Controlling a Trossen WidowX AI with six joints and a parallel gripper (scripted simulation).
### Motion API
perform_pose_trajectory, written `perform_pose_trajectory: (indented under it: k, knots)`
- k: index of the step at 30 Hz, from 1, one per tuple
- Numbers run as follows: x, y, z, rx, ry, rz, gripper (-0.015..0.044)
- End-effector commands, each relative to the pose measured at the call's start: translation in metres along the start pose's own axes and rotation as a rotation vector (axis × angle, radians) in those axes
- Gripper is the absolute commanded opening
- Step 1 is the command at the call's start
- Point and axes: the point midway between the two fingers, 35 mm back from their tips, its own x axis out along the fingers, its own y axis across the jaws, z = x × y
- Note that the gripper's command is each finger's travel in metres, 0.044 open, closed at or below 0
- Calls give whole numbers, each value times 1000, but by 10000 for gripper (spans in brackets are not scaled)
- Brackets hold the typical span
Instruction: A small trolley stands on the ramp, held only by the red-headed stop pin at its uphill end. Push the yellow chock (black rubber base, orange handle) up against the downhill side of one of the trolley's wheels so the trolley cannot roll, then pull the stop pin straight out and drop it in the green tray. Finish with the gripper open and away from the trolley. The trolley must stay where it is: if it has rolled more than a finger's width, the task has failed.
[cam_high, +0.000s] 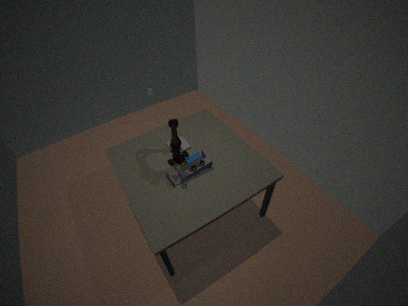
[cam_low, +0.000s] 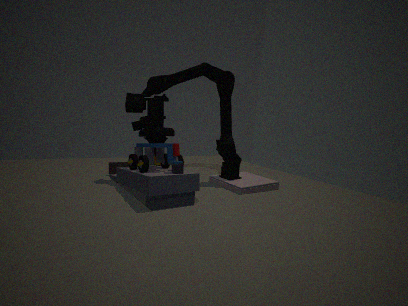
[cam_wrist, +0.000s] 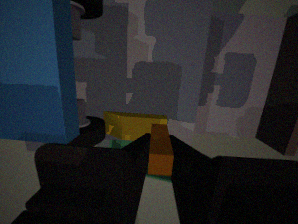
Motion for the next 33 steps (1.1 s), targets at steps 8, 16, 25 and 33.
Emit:
perform_pose_trajectory:
  k: [8,16,25,33]
  knots:
    - [0,0,0,1,0,-1,0]
    - [0,0,0,1,0,-1,157]
    - [-17,0,0,3,2,6,190]
    - [-44,0,-1,3,3,8,190]
